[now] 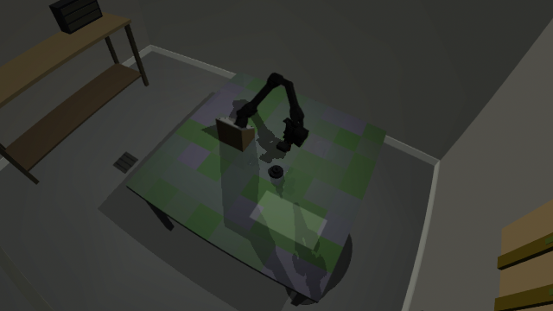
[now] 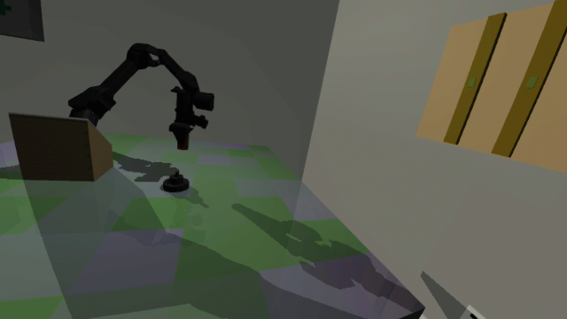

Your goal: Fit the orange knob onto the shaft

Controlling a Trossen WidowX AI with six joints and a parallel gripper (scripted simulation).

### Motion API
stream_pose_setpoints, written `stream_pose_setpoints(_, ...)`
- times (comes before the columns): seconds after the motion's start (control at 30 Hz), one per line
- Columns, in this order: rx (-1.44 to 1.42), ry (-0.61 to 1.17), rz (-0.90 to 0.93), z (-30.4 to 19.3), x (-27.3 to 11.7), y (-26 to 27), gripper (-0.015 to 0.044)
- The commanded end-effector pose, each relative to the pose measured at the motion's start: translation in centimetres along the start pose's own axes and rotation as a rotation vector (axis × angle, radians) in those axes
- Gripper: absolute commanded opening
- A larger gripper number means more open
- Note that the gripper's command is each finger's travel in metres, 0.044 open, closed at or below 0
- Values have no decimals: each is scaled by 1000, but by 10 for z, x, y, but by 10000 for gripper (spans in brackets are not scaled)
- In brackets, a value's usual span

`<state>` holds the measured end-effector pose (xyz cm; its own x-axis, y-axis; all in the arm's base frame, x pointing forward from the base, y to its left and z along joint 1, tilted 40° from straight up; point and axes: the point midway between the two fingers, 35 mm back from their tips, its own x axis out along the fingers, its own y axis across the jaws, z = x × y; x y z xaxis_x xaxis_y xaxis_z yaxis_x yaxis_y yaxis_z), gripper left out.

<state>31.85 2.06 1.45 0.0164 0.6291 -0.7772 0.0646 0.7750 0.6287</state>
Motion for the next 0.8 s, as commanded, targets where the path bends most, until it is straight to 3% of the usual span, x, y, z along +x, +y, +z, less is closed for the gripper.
stream_pose_setpoints(0.0,-9,-9,-7,5,1,-16,0)
stream_pose_setpoints(0.77,-16,-9,0,6,19,-89,0)
